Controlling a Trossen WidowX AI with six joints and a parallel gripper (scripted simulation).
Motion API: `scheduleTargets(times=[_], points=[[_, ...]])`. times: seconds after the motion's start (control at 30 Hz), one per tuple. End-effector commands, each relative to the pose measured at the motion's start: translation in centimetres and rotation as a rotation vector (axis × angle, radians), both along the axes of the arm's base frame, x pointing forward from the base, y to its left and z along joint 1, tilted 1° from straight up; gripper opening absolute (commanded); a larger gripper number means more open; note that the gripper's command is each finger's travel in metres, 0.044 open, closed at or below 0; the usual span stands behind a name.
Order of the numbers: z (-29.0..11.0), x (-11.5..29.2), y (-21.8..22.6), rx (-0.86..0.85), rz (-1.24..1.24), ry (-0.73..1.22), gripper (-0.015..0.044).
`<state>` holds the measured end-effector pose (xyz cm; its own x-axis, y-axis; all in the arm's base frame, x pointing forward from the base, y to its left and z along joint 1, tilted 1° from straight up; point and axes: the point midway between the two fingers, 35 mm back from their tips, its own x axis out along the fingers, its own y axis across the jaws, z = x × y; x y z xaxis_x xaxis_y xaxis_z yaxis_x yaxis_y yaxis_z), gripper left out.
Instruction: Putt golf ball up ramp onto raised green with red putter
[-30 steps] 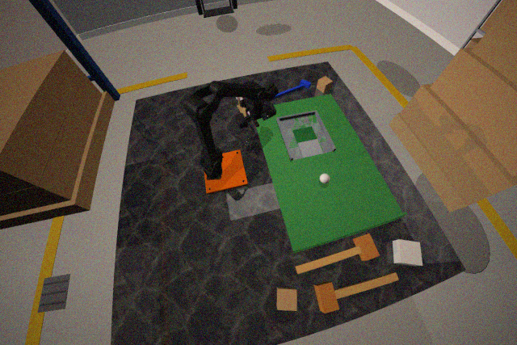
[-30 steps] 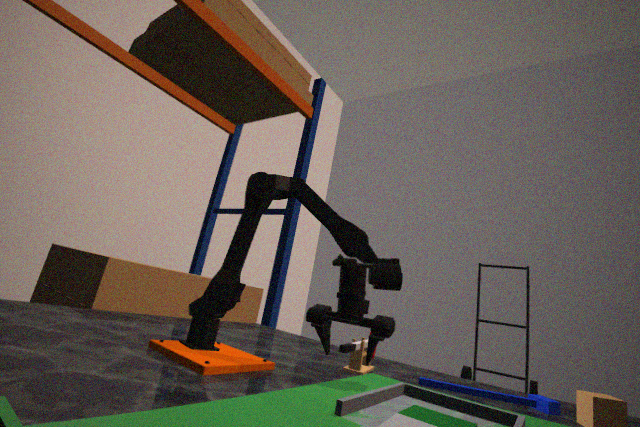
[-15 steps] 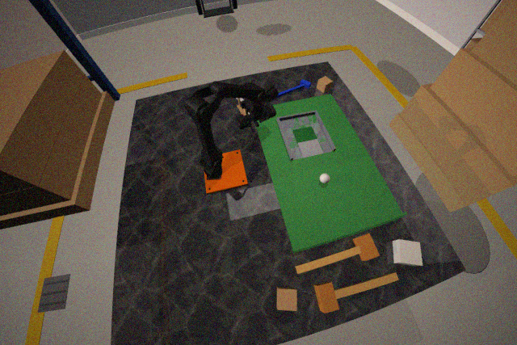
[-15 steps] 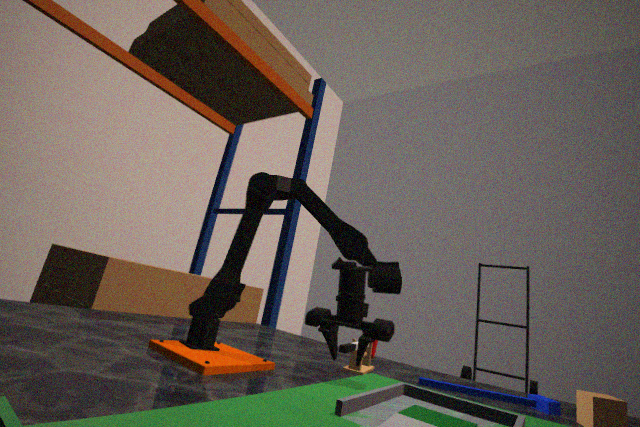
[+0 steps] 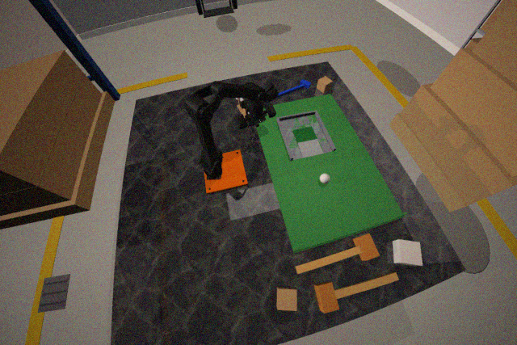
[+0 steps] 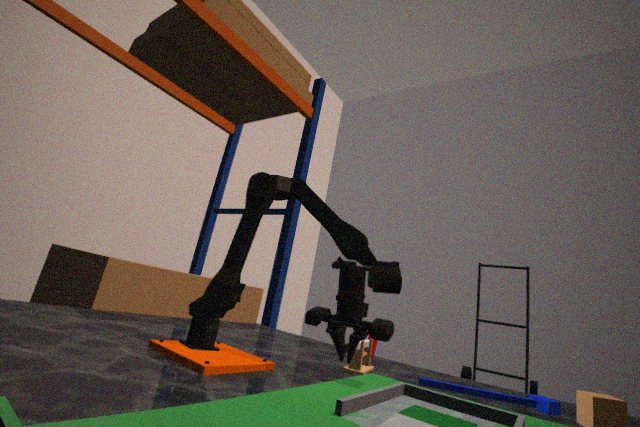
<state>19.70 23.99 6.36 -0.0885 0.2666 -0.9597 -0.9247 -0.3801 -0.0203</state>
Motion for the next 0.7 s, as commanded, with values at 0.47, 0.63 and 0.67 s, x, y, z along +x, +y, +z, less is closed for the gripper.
scheduleTargets(times=[0.47,0.63,0.67], points=[[8.6,0.1,0.0,0.006,0.001,-0.004,0.0000],[9.9,-0.1,-0.2,0.006,0.001,-0.004,0.0000],[8.9,0.1,-0.3,-0.007,-0.007,-0.002,0.0000]])
